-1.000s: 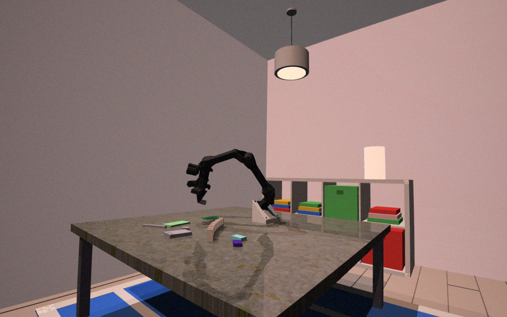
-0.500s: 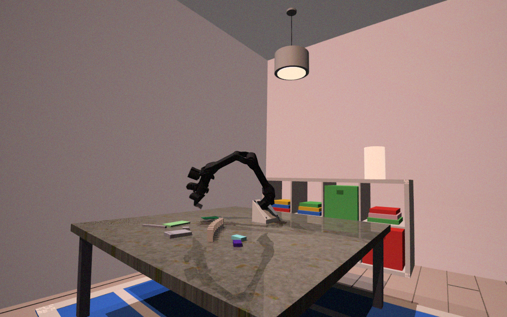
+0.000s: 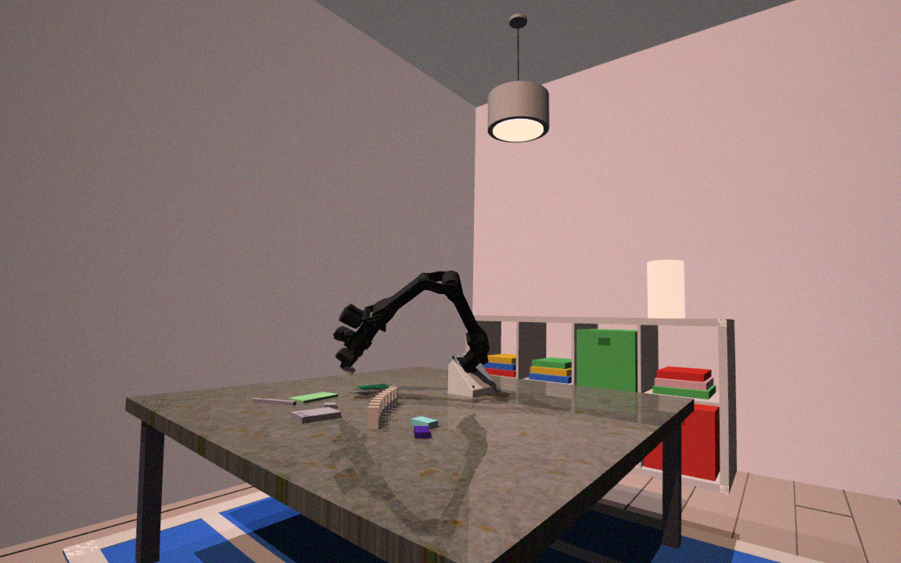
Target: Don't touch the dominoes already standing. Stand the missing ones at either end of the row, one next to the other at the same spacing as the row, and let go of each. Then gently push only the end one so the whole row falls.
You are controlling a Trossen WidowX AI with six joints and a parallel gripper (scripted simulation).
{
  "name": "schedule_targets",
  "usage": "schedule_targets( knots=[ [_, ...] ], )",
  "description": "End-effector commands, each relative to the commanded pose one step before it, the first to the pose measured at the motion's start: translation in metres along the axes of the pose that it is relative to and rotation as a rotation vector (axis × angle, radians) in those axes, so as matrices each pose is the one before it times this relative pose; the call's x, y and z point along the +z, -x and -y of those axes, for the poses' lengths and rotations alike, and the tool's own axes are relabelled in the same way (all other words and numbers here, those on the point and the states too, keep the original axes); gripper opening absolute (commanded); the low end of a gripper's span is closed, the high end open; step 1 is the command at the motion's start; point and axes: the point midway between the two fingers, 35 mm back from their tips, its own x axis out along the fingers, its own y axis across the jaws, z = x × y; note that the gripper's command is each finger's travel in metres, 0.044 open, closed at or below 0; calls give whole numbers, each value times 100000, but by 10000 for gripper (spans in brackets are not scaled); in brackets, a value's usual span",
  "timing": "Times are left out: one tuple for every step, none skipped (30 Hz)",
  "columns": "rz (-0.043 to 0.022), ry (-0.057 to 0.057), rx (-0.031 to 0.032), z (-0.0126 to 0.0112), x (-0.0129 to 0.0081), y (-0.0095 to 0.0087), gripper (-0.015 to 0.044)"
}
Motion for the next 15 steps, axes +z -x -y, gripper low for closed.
schedule_targets(
  knots=[
    [6592,-855,-1072,-176,86,29,29],
    [1499,-206,-187,-23,-27,-28,29],
    [1502,-217,-170,-23,-28,-20,29],
    [1504,-228,-153,-23,-30,-12,29],
    [1506,-239,-136,-23,-31,-3,29],
    [1508,-250,-119,-23,-32,5,29],
    [1510,-261,-102,-22,-33,13,29],
    [1511,-272,-86,-22,-33,21,29],
    [1512,-283,-69,-22,-34,29,29],
    [1513,-295,-52,-21,-34,37,29],
    [1514,-306,-35,-21,-34,46,29],
    [1514,-318,-19,-20,-34,54,29],
    [1515,-329,-2,-20,-33,62,29],
    [1514,-341,15,-19,-33,70,29],
    [1514,-353,31,-19,-32,79,29]
  ],
)
